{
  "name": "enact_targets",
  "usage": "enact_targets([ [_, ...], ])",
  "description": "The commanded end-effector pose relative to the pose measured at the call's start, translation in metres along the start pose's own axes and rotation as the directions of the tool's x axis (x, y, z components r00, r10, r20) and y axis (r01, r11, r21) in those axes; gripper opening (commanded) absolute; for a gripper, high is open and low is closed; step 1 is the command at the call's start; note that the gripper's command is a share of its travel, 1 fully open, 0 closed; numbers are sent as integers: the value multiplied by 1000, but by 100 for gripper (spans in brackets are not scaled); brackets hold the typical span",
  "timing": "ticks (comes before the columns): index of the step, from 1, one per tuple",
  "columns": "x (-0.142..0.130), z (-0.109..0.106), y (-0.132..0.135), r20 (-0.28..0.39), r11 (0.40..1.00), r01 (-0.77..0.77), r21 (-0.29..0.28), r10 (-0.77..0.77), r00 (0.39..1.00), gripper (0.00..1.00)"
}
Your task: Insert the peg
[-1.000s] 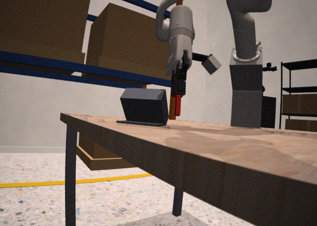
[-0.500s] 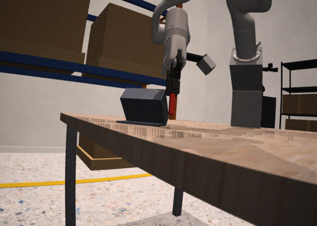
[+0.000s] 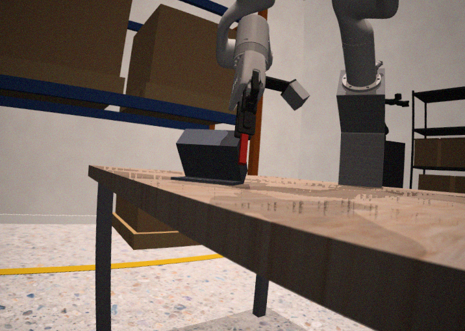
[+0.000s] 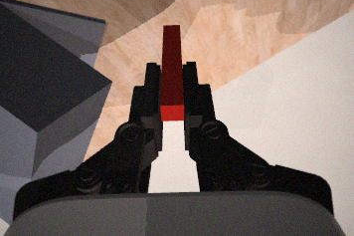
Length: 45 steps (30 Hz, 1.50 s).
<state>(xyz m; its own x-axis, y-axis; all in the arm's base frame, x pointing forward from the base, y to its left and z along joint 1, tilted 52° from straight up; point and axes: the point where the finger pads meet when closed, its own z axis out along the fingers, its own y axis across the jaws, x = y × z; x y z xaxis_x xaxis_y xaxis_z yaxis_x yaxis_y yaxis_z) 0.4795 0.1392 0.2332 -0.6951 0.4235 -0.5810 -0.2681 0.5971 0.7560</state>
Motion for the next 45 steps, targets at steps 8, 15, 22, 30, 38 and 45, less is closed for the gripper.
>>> enact_targets([
  [8,-11,-3,-2,17,999,-1,-37,1,1000,0],
  [15,-18,-7,-7,28,998,-14,-64,16,999,0],
  [22,-24,-10,-12,38,996,-24,-87,27,999,0],
  [30,-31,-15,-19,49,993,-34,-113,40,998,0],
  [38,-39,-22,-26,61,989,-44,-143,53,997,0],
  [45,-43,-26,-30,68,986,-51,-159,62,996,0],
])
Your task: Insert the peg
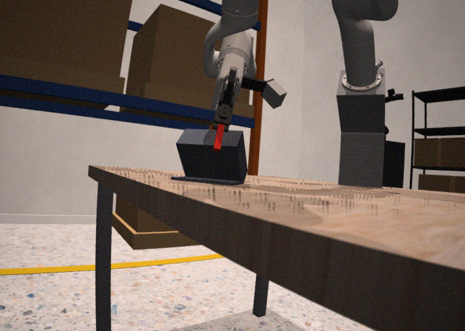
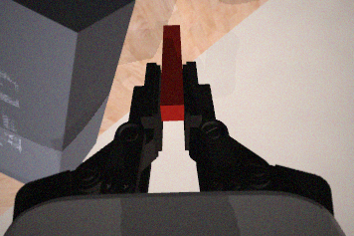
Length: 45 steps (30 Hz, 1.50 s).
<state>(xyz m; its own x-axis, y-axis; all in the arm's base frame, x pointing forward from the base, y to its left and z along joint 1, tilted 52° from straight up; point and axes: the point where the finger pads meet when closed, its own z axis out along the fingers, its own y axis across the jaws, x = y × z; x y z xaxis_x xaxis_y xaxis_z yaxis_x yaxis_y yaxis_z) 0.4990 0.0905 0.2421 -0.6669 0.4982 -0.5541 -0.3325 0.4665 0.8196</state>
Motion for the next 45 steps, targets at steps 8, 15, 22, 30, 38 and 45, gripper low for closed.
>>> enact_targets([
  [8,-13,-15,-10,29,999,-39,-35,40,999,0],
  [15,-19,-23,-16,43,997,-61,-53,63,997,0],
  [22,-28,-35,-24,63,993,-90,-78,95,993,0],
  [30,-34,-46,-30,79,989,-112,-100,120,990,0],
  [38,-43,-58,-41,105,981,-146,-128,160,982,0],
  [45,-51,-69,-50,128,973,-171,-152,191,973,0],
])
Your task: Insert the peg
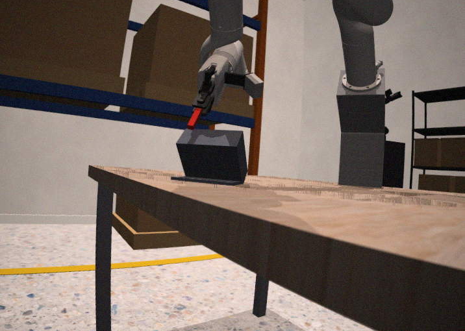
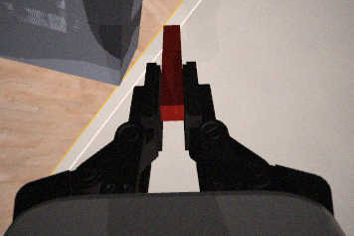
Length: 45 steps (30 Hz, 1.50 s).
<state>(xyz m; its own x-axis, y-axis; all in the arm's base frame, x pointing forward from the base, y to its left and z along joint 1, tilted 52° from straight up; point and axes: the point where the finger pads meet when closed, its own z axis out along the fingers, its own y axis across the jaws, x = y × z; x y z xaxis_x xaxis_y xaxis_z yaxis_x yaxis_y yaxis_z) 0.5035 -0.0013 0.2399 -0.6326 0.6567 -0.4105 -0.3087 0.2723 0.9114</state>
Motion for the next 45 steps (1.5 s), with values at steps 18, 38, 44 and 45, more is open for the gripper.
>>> enact_targets([
  [18,-32,-36,-18,87,995,-71,-68,76,993,0],
  [38,-14,-61,-49,79,987,-121,-104,130,988,0],
  [44,0,-70,-61,63,983,-142,-113,149,987,0],
  [45,2,-71,-63,60,983,-145,-114,153,986,0],
])
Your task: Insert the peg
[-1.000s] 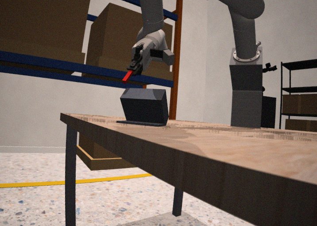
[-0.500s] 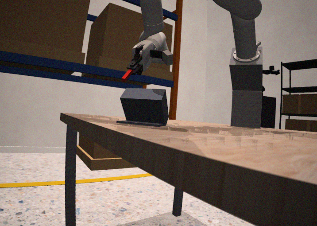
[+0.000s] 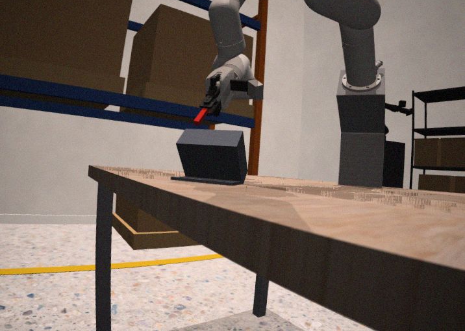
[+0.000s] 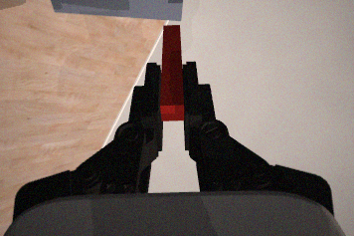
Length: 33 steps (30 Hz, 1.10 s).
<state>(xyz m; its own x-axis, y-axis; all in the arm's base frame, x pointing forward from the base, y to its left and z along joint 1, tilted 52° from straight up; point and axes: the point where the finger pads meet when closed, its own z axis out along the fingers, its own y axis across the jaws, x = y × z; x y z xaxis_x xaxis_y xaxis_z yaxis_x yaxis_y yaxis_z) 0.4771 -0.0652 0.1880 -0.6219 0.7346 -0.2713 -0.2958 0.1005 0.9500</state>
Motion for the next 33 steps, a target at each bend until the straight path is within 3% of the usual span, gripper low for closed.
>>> enact_targets([
  [1,7,-9,-9,-8,1000,-12,-5,12,1000,0],
  [22,45,-48,-43,-54,996,-84,-26,83,995,0],
  [28,50,-53,-47,-60,995,-94,-28,92,994,0],
  [33,51,-42,-46,-60,995,-93,-28,91,994,0],
])
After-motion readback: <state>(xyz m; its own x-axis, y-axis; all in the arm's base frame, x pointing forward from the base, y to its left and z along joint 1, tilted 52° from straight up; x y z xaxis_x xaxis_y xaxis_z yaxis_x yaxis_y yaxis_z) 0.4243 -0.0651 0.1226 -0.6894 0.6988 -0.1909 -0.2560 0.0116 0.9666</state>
